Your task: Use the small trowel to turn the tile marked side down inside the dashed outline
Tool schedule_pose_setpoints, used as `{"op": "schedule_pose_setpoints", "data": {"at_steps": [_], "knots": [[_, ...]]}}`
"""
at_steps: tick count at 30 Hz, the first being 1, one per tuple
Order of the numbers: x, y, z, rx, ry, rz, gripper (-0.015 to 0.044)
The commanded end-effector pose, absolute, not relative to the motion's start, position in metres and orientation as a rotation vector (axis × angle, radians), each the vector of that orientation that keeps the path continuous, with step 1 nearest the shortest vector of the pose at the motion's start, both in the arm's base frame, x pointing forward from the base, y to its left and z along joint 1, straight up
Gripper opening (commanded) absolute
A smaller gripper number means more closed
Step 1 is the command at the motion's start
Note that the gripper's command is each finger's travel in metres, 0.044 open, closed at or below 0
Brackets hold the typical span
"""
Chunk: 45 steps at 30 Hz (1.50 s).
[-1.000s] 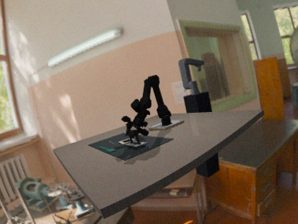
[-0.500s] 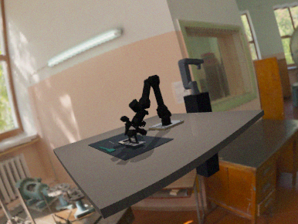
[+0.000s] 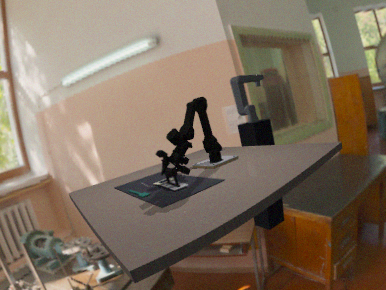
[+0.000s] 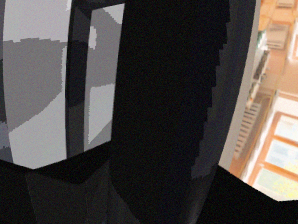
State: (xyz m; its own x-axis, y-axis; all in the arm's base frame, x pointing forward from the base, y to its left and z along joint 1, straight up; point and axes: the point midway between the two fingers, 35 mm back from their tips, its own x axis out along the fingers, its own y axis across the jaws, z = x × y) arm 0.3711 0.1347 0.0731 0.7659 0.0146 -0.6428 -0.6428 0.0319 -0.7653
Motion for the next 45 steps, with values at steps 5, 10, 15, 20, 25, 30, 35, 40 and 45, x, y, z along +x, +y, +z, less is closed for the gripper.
{"op": "schedule_pose_setpoints", "data": {"at_steps": [5,10,15,20,25,30,35,40,45], "knots": [[0.375,0.128,0.103,-1.496,0.534,0.518,0.0000],[0.374,0.116,0.115,-1.498,0.534,0.518,0.0000],[0.374,0.102,0.124,-1.499,0.535,0.517,0.0000],[0.374,0.087,0.128,-1.500,0.535,0.517,0.0000],[0.374,0.071,0.129,-1.501,0.535,0.517,0.0000],[0.374,0.055,0.126,-1.502,0.536,0.516,0.0000],[0.374,0.051,0.125,-1.503,0.536,0.516,0.0000],[0.374,0.059,0.129,-1.501,0.537,0.517,0.0000],[0.375,0.076,0.137,-1.496,0.537,0.518,0.0000]]}}
